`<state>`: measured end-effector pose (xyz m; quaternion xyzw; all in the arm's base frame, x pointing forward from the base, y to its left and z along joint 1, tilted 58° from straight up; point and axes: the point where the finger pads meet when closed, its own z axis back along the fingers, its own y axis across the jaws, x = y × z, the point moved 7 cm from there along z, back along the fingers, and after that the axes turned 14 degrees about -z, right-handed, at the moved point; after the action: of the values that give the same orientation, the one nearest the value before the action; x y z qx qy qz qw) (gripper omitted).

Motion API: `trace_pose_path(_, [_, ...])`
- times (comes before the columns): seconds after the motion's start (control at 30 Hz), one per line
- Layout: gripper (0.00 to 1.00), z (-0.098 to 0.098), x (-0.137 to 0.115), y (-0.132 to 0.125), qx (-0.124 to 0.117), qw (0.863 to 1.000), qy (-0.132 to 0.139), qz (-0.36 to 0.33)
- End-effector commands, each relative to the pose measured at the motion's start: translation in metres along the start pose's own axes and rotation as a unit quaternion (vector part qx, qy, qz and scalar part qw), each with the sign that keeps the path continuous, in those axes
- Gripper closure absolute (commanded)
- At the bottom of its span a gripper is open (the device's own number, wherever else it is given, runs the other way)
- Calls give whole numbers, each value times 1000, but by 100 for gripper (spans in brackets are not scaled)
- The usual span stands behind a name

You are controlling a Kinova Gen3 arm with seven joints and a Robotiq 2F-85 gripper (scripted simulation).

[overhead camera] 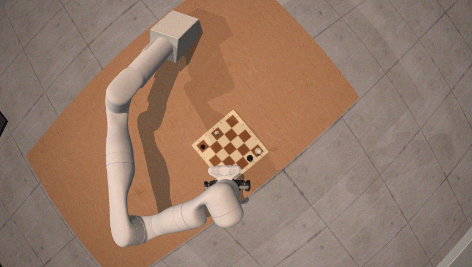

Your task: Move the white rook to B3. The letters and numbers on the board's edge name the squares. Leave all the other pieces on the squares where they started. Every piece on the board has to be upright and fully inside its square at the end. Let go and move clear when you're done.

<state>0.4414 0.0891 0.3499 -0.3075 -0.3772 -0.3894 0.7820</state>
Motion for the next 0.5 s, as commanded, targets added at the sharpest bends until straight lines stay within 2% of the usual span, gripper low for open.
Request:
trace_pose_path(0.0, [0, -1, 0, 0, 0, 1000, 0, 14])
trace_pose_path(0.17, [0, -2, 0, 0, 0, 999, 0, 40])
trace_pose_path(0.47, [0, -10, 0, 0, -1, 988, 0, 157])
